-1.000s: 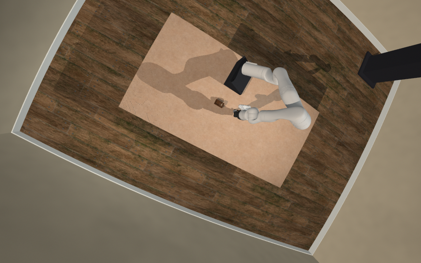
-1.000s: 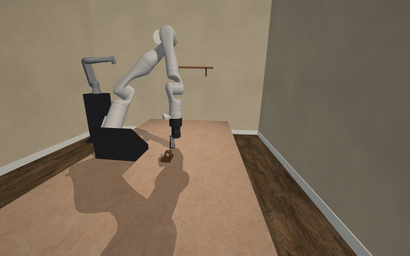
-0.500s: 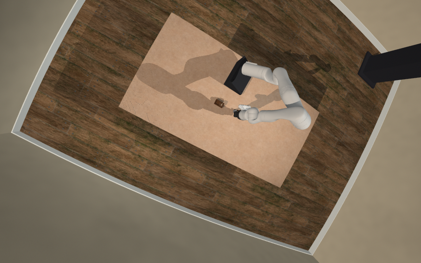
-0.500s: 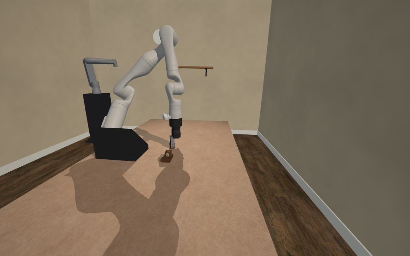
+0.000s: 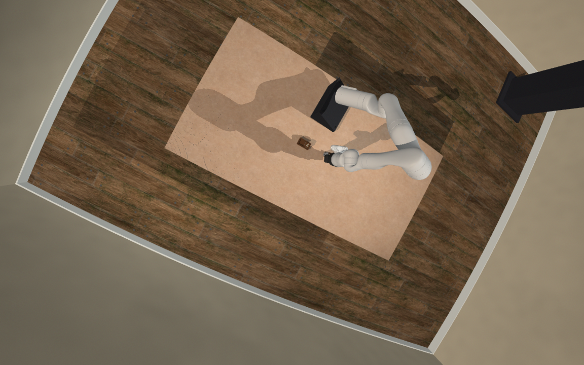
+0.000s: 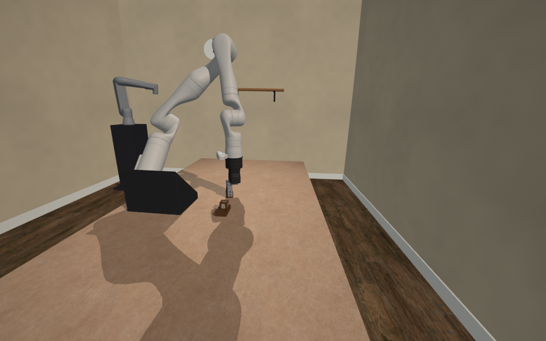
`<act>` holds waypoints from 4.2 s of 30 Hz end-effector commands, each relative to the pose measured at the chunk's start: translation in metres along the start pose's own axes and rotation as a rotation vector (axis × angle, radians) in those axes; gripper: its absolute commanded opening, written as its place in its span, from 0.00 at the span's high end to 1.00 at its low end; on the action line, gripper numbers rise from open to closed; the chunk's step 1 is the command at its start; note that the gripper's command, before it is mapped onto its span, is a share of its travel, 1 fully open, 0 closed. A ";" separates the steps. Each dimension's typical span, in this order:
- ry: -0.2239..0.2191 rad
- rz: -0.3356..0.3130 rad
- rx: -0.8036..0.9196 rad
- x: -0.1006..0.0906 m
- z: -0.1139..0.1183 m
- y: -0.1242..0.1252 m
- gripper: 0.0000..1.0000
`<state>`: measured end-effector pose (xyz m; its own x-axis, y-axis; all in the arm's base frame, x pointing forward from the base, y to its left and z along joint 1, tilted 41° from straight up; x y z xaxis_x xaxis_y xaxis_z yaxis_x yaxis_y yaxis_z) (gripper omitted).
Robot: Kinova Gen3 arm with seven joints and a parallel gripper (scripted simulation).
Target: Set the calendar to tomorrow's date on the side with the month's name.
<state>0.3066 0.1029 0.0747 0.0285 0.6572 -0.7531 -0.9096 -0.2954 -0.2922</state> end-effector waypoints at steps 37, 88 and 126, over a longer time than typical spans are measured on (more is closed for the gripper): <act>0.001 -0.001 0.000 0.000 0.000 0.000 0.43; 0.001 -0.001 0.000 -0.073 0.000 0.000 0.13; 0.001 -0.001 0.007 -0.090 0.000 0.000 0.00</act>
<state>0.3039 0.0438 0.1425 0.0285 0.6574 -0.7530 -0.9115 -0.2921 -0.2896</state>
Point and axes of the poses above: the point where the finger pads meet when closed, its own x axis out along the fingers, its own z axis across the jaws, y = z × x, the point moved 7 cm from there along -x, back along the fingers, and after that the axes turned 2 degrees about -x, right-handed, at the moved point
